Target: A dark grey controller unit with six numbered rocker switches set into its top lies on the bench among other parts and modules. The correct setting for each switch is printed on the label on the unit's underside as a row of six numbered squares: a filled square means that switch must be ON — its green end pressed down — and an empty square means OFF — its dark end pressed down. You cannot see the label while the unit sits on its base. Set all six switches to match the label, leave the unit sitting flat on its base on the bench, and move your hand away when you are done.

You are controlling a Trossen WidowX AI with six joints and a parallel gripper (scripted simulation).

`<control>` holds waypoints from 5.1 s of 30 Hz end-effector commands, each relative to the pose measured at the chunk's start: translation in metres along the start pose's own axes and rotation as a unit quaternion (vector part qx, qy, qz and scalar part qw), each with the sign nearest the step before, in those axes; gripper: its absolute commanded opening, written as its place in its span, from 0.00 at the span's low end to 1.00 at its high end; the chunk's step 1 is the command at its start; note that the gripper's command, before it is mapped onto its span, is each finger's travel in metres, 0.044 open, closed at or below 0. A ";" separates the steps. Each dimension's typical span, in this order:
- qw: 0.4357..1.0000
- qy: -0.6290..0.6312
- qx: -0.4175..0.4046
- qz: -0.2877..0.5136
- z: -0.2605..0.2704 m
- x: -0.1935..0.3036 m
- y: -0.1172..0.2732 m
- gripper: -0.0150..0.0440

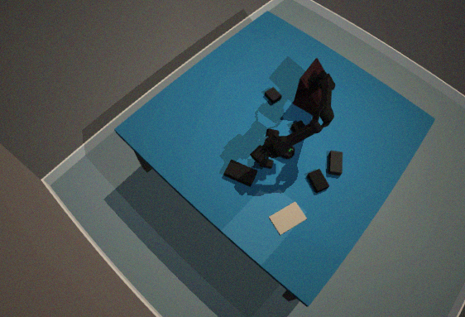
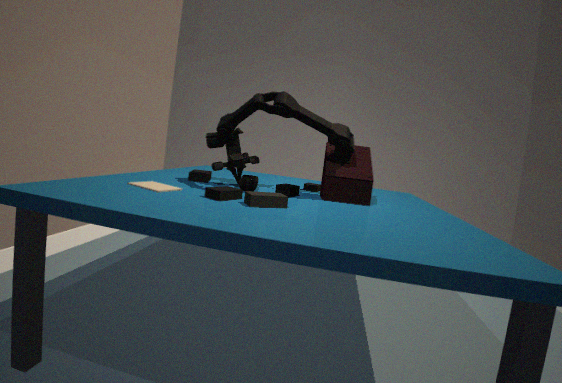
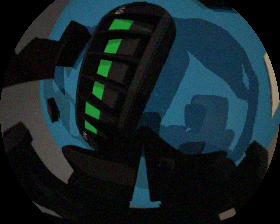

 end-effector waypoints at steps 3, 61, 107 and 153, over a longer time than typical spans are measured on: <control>1.000 -0.008 -0.013 -0.003 0.008 0.000 -0.007 0.25; 0.981 -0.101 0.167 0.007 0.045 -0.063 0.047 0.25; 0.942 -0.196 0.262 -0.068 0.172 -0.095 0.009 0.25; 0.971 -0.202 0.124 0.026 0.083 -0.108 0.041 1.00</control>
Point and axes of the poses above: the point midway between the two fingers, 35 mm back from their tips, its own y axis back along the fingers, its own z axis across the jaws, x = y × z, the point moved 10 cm from there along y, back along the fingers, and after that the axes turned 14 degrees about -y, right-handed, at the moved point
